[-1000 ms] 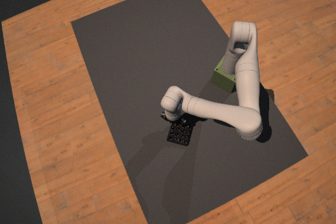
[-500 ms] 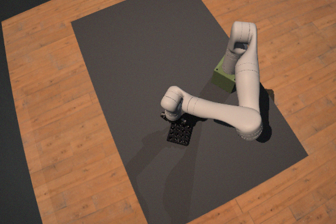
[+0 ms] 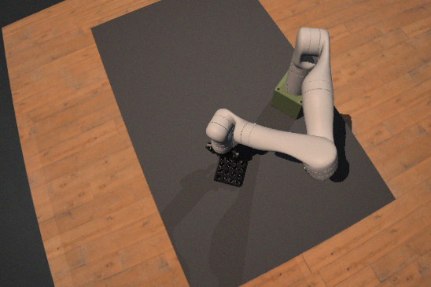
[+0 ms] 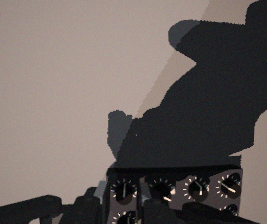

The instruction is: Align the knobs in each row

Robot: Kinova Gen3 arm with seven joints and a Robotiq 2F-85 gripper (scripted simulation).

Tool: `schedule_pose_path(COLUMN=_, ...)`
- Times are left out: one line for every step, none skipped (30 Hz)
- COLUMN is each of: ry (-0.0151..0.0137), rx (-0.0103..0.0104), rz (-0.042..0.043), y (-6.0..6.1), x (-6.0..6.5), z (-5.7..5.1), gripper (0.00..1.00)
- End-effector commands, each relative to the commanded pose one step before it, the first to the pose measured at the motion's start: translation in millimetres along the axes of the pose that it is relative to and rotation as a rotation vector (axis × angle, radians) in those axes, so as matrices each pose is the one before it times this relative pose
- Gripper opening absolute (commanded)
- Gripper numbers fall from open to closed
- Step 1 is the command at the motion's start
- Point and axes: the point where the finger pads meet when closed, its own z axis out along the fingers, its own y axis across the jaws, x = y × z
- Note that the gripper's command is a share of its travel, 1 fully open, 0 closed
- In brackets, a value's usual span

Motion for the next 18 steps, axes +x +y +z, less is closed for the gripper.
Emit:
schedule_pose_path(ry=-0.00608, rx=0.00007, rz=-0.00043, y=0.31, x=-2.22, z=-6.98, gripper=0.19)
schedule_pose_path(ry=0.0, rx=0.0, rz=0.00001, y=0.0, x=0.01, z=-2.95, gripper=0.19)
schedule_pose_path(ry=-0.00001, rx=0.0, rz=-0.00001, y=0.0, x=-0.01, z=-2.95, gripper=0.19)
schedule_pose_path(ry=0.0, rx=0.0, rz=0.0, y=0.0, x=0.0, z=-2.86, gripper=0.19)
schedule_pose_path(ry=0.0, rx=0.0, rz=0.0, y=0.0, x=0.0, z=-2.7, gripper=0.19)
schedule_pose_path(ry=0.0, rx=0.0, rz=0.0, y=0.0, x=0.0, z=-2.46, gripper=0.19)
schedule_pose_path(ry=0.0, rx=0.0, rz=0.0, y=0.0, x=0.0, z=-2.17, gripper=0.19)
schedule_pose_path(ry=0.0, rx=0.0, rz=0.0, y=0.0, x=0.0, z=-1.83, gripper=0.19)
schedule_pose_path(ry=0.0, rx=0.0, rz=-0.00001, y=0.0, x=0.0, z=-1.47, gripper=0.19)
schedule_pose_path(ry=0.0, rx=0.0, rz=0.0, y=0.0, x=0.0, z=-1.09, gripper=0.19)
schedule_pose_path(ry=0.0, rx=0.0, rz=0.00001, y=0.0, x=0.0, z=-0.73, gripper=0.19)
schedule_pose_path(ry=0.0, rx=0.0, rz=0.0, y=0.0, x=0.0, z=-0.41, gripper=0.19)
schedule_pose_path(ry=0.0, rx=0.0, rz=0.0, y=0.0, x=0.0, z=-0.17, gripper=0.19)
schedule_pose_path(ry=0.0, rx=0.0, rz=0.0, y=0.0, x=0.0, z=-0.03, gripper=0.19)
schedule_pose_path(ry=0.0, rx=0.0, rz=0.0, y=0.0, x=0.0, z=0.0, gripper=0.19)
schedule_pose_path(ry=0.0, rx=0.0, rz=0.0, y=0.0, x=0.0, z=0.0, gripper=0.19)
schedule_pose_path(ry=0.0, rx=0.0, rz=0.0, y=0.0, x=0.0, z=0.0, gripper=0.19)
schedule_pose_path(ry=0.0, rx=0.0, rz=0.0, y=0.0, x=0.0, z=0.0, gripper=0.19)
